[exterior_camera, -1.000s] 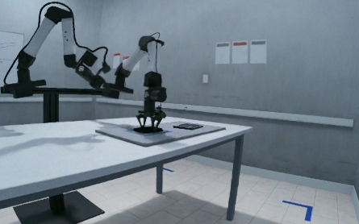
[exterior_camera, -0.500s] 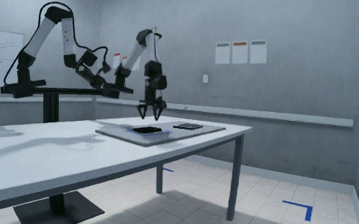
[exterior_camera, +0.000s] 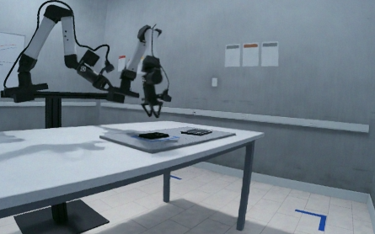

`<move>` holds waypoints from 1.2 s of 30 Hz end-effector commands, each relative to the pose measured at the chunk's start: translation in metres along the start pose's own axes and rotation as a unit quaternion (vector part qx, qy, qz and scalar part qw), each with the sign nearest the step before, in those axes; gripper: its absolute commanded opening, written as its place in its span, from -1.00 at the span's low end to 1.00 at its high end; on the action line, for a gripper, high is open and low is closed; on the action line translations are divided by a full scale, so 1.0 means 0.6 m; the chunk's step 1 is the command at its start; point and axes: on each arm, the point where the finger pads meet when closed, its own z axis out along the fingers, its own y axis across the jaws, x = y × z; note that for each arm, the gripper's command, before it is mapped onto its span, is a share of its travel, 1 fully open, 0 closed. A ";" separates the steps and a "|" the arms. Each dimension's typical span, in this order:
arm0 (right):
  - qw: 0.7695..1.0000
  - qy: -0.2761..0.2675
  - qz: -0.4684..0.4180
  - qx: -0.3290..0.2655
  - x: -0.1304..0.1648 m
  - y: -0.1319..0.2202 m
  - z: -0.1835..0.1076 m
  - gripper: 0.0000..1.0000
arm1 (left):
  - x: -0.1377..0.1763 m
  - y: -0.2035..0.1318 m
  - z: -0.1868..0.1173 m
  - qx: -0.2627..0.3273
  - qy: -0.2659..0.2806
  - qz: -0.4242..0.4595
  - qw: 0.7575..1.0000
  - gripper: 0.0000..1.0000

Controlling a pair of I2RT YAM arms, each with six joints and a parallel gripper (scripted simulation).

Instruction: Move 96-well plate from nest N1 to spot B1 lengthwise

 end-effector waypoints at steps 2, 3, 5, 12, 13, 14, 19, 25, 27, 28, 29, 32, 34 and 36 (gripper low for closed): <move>0.999 -0.033 -0.002 -0.010 -0.035 0.002 -0.031 1.00 | -0.008 -0.015 -0.046 0.069 -0.082 0.143 0.984 1.00; 0.999 -0.033 -0.002 -0.010 -0.035 0.002 -0.031 1.00 | -0.008 -0.015 -0.046 0.069 -0.082 0.143 0.984 1.00; 0.999 -0.032 -0.003 -0.011 -0.035 0.002 -0.035 1.00 | -0.005 -0.012 -0.050 0.073 -0.090 0.163 0.980 1.00; 0.999 -0.038 -0.007 -0.019 -0.037 0.001 -0.068 1.00 | 0.017 0.015 -0.065 0.083 -0.120 0.249 0.957 1.00; 0.999 -0.039 -0.007 -0.019 -0.037 0.000 -0.071 1.00 | 0.018 0.018 -0.065 0.083 -0.121 0.252 0.957 1.00; 0.999 -0.040 -0.007 -0.020 -0.037 0.000 -0.075 1.00 | 0.020 0.023 -0.064 0.080 -0.119 0.253 0.957 1.00; 0.999 -0.039 -0.007 -0.020 -0.034 -0.001 -0.080 1.00 | 0.021 0.031 -0.060 0.073 -0.112 0.251 0.959 1.00; 0.999 -0.040 -0.007 -0.020 -0.036 -0.001 -0.079 1.00 | 0.021 0.024 -0.062 0.077 -0.113 0.249 0.959 1.00; 0.999 -0.040 -0.007 -0.020 -0.036 -0.001 -0.079 1.00 | 0.021 0.024 -0.062 0.077 -0.113 0.249 0.959 1.00; 0.999 -0.040 -0.007 -0.020 -0.036 -0.001 -0.079 1.00 | 0.021 0.024 -0.062 0.077 -0.113 0.249 0.959 1.00; 0.999 -0.040 -0.007 -0.020 -0.036 -0.001 -0.079 1.00 | 0.021 0.024 -0.062 0.077 -0.113 0.249 0.959 1.00; 0.999 -0.036 -0.003 -0.015 -0.032 -0.004 -0.074 1.00 | 0.021 0.024 -0.062 0.077 -0.113 0.249 0.959 1.00; 0.999 -0.036 -0.003 -0.015 -0.032 -0.004 -0.074 1.00 | 0.021 0.024 -0.062 0.077 -0.113 0.249 0.959 1.00; 0.999 -0.036 -0.003 -0.015 -0.032 -0.004 -0.074 1.00 | 0.021 0.024 -0.062 0.077 -0.113 0.249 0.959 1.00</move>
